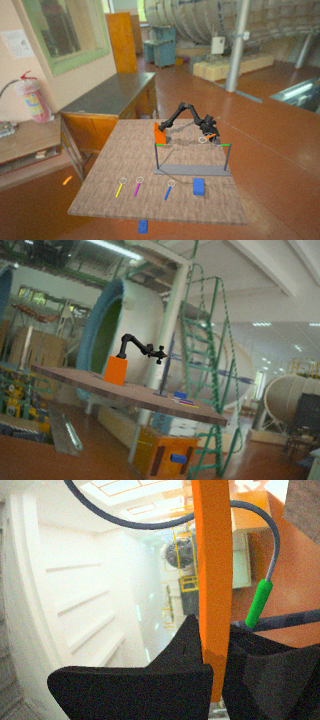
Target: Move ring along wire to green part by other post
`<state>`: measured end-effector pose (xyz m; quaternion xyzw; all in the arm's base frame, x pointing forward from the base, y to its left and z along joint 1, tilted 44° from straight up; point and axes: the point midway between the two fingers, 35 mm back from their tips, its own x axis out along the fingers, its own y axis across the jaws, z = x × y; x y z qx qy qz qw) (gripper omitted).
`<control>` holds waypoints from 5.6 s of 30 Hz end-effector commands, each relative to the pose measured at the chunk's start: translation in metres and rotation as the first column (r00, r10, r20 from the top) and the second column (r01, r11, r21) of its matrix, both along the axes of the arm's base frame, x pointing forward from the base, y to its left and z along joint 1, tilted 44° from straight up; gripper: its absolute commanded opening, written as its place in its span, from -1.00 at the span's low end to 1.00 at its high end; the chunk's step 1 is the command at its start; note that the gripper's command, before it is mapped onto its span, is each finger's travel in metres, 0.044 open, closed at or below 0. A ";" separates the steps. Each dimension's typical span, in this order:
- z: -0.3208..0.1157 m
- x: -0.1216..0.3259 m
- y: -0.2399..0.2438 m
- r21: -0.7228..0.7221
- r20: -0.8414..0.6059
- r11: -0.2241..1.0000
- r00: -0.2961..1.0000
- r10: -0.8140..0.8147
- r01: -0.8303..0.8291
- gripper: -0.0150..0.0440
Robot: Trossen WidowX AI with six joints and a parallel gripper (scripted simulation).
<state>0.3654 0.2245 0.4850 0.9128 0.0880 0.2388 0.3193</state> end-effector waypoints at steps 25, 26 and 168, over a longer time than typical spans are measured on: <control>-0.057 -0.002 0.043 -0.404 0.008 0.915 1.000 0.020 -0.015 -1.00; -0.060 -0.002 0.045 -0.421 0.009 0.907 1.000 0.021 -0.015 -1.00; -0.297 0.002 -0.194 -0.268 -0.069 -0.956 0.987 0.146 0.123 -1.00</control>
